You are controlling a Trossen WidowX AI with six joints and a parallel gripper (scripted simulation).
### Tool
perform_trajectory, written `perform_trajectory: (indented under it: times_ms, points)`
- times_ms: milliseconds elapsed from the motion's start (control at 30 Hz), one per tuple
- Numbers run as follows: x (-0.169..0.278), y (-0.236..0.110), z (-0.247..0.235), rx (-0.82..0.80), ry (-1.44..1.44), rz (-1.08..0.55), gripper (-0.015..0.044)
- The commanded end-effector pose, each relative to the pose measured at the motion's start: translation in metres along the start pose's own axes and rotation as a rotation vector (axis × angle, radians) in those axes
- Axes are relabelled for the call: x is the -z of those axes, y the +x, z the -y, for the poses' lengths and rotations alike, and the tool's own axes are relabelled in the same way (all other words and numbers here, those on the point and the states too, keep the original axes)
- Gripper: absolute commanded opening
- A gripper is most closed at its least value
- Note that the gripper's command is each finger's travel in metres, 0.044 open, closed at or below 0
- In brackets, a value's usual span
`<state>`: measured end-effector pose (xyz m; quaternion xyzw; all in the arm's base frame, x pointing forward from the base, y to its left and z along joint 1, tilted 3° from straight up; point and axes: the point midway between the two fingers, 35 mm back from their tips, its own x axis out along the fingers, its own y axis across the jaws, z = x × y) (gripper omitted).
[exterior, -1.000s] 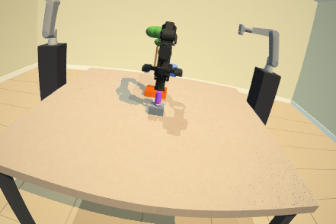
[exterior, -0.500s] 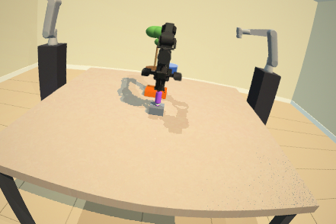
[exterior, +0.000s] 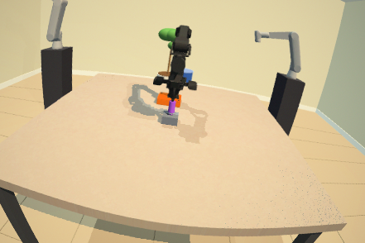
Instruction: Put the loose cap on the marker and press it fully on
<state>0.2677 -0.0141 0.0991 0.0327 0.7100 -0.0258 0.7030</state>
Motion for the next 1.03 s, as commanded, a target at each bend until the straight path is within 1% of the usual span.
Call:
perform_trajectory:
  times_ms: [0,67,267,300,400,933,967,1000]
  points:
    - [-0.001,-0.002,0.0,0.0,0.0,0.003,0.0]
    - [-0.003,-0.016,0.0,0.0,0.0,0.002,0.0]
    - [-0.002,-0.083,0.0,0.0,0.0,0.0,0.0]
    - [-0.001,-0.088,0.0,0.0,0.0,0.0,0.0]
    - [-0.001,-0.09,0.0,0.0,0.0,0.0,0.0]
    - [-0.001,-0.09,0.0,0.0,0.0,0.0,0.042]
    - [-0.001,-0.09,0.0,0.0,0.0,0.0,0.044]
    - [-0.001,-0.09,0.0,0.0,0.0,0.0,0.044]
